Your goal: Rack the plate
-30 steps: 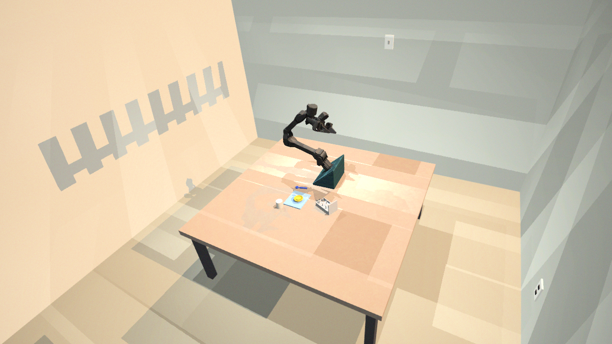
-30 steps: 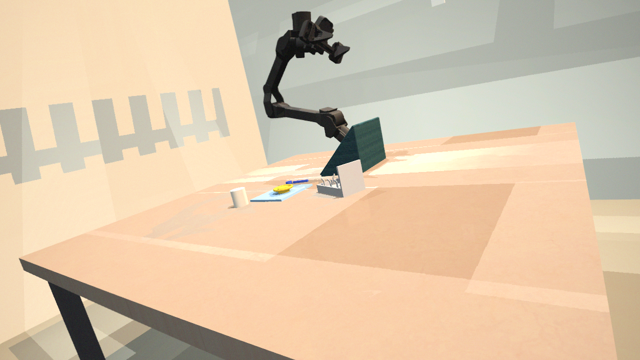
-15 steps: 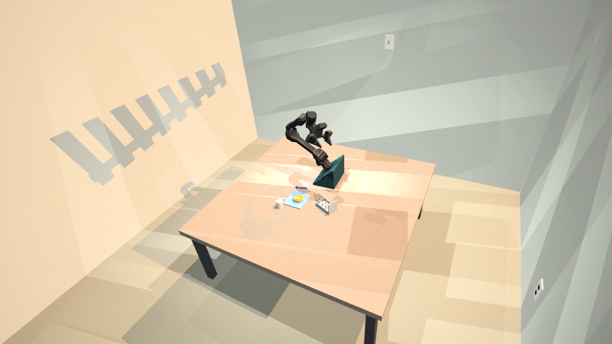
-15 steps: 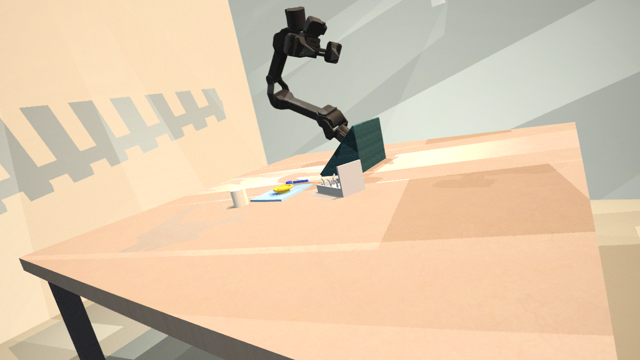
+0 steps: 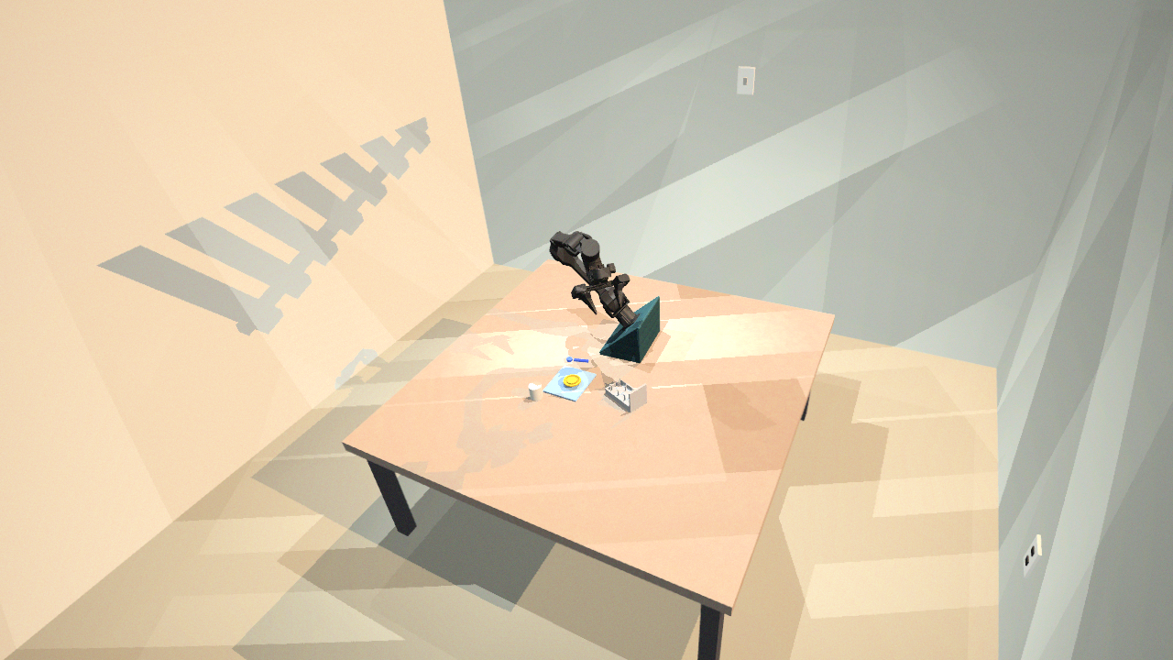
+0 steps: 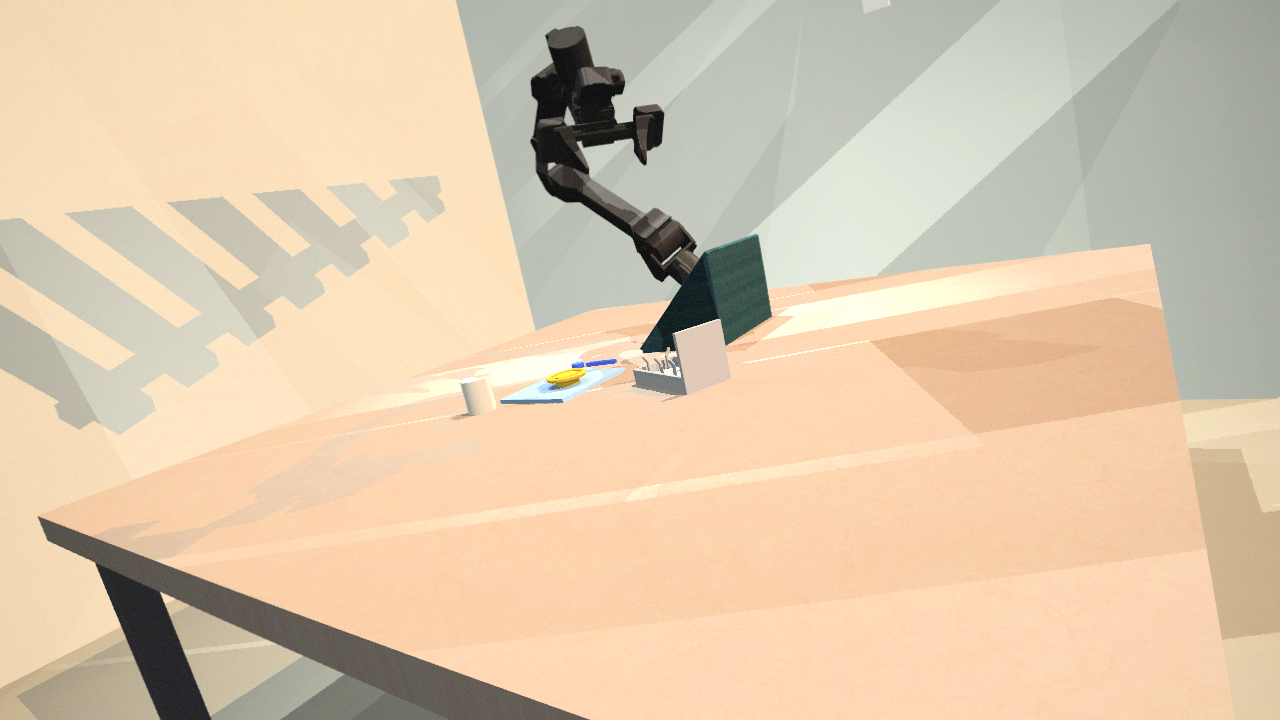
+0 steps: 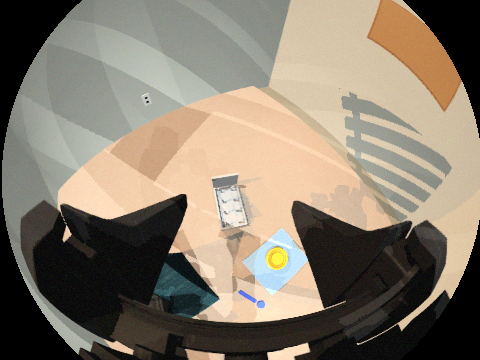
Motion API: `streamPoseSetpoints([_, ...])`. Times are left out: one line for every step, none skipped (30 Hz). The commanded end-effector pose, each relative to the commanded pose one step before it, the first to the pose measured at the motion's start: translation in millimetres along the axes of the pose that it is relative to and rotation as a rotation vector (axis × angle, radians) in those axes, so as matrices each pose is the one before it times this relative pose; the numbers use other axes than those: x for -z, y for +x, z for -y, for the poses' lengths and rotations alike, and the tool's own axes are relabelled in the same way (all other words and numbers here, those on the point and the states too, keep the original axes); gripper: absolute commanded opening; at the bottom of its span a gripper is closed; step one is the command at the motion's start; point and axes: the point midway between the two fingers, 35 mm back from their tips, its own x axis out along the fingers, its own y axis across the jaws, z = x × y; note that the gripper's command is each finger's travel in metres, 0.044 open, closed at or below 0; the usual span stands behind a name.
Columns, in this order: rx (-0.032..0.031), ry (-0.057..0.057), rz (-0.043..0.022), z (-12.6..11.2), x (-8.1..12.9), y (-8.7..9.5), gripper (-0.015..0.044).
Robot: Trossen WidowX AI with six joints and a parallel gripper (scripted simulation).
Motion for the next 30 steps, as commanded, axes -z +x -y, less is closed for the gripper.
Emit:
streamPoseSetpoints([0.04035,0.0976,-0.08195,18.97,11.88,17.63,0.04])
streamPoseSetpoints([0.00935,0.0242,-0.02169,4.81,2.8,4.95,0.04])
streamPoseSetpoints([0.00935,0.0241,-0.02168,4.8,2.76,4.99,0.04])
streamPoseSetpoints([0.00934,0.024,-0.02166,4.8,2.72,5.04,0.04])
streamPoseSetpoints([0.00933,0.0239,-0.02165,4.78,2.68,5.08,0.04])
streamPoseSetpoints([0.00933,0.0238,-0.02164,4.77,2.64,5.13,0.04])
streamPoseSetpoints([0.00932,0.0237,-0.02163,4.76,2.61,5.18,0.04])
streamPoseSetpoints([0.00946,0.0242,-0.02223,4.84,2.04,5.39,0.04])
streamPoseSetpoints([0.00958,0.0244,-0.02249,4.88,2.03,5.51,0.04])
streamPoseSetpoints([0.00959,0.0243,-0.02247,4.86,1.98,5.58,0.04])
streamPoseSetpoints([0.00959,0.0241,-0.02246,4.84,1.94,5.64,0.04])
streamPoseSetpoints([0.0096,0.024,-0.02245,4.82,1.9,5.7,0.04])
streamPoseSetpoints([0.00961,0.0239,-0.02243,4.8,1.86,5.76,0.04])
streamPoseSetpoints([0.00961,0.0237,-0.02242,4.77,1.82,5.82,0.04])
streamPoseSetpoints([0.00962,0.0236,-0.02241,4.74,1.78,5.89,0.04])
streamPoseSetpoints([0.00963,0.0234,-0.0224,4.71,1.74,5.95,0.04])
streamPoseSetpoints([0.00964,0.0233,-0.02239,4.68,1.7,6.01,0.04])
streamPoseSetpoints([0.00936,0.0232,-0.02267,3.98,2.2,6.17,0.04])
streamPoseSetpoints([0.00941,0.023,-0.02264,3.96,2.16,6.22,0.04])
streamPoseSetpoints([0.00947,0.0229,-0.0226,3.93,2.12,6.26,0.04])
streamPoseSetpoints([0.00952,0.0227,-0.02256,3.89,2.08,6.3,0.04])
streamPoseSetpoints([0.00957,0.0226,-0.02252,3.86,2.05,6.34,0.04])
streamPoseSetpoints([0.00962,0.0224,-0.02248,3.82,2.01,6.38,0.04])
streamPoseSetpoints([0.00967,0.0222,-0.02243,3.78,1.97,6.42,0.04])
streamPoseSetpoints([0.00972,0.022,-0.02239,3.74,1.94,6.46,0.04])
streamPoseSetpoints([0.00977,0.0218,-0.02235,3.7,1.9,6.49,0.04])
streamPoseSetpoints([0.00982,0.0217,-0.0223,3.66,1.87,6.53,0.04])
streamPoseSetpoints([0.00997,0.0215,-0.02219,4.15,1.65,6.54,0.04])
streamPoseSetpoints([0.0101,0.0215,-0.0224,4.15,1.64,6.65,0.04])
streamPoseSetpoints([0.01012,0.0213,-0.02239,4.1,1.61,6.7,0.04])
